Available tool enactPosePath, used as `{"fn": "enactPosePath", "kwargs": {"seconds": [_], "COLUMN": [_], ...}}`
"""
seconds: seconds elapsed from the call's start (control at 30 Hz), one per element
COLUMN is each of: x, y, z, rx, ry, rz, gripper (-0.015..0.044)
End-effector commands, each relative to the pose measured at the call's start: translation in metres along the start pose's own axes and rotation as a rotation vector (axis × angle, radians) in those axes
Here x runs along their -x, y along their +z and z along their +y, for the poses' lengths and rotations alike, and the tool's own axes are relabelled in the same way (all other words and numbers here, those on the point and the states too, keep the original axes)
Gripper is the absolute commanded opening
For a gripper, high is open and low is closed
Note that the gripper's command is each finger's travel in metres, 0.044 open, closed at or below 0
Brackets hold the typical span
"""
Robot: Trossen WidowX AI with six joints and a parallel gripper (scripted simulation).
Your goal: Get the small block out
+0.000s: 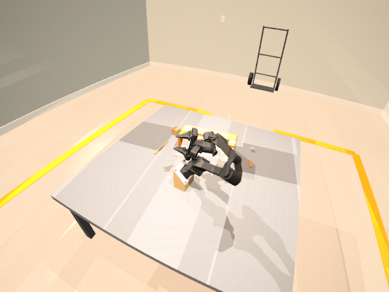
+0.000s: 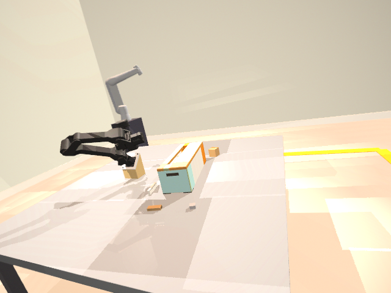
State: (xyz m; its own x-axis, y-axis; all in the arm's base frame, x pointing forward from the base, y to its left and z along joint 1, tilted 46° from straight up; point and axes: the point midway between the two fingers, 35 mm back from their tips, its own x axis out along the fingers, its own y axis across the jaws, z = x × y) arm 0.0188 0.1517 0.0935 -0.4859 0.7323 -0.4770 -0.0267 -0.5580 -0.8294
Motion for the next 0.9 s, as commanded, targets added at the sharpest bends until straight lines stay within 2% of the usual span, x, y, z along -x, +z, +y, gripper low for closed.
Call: {"fn": "enactPosePath", "kwargs": {"seconds": [0.0,0.2,0.47,0.67,0.87], "x": [0.0,-0.002,0.007,0.024,0.045], "y": [0.0,-0.015,-0.045,-0.068,-0.092], "z": [0.0,0.003,-0.006,0.005,0.016], "rx": [-0.004,-0.119,-0.547,-1.134,-1.711], "ry": [0.003,0.132,0.206,0.316,0.345], "rz": [-0.002,-0.026,0.055,0.242,0.519], "gripper": [0.04,0.04,0.04,0.04,0.04]}}
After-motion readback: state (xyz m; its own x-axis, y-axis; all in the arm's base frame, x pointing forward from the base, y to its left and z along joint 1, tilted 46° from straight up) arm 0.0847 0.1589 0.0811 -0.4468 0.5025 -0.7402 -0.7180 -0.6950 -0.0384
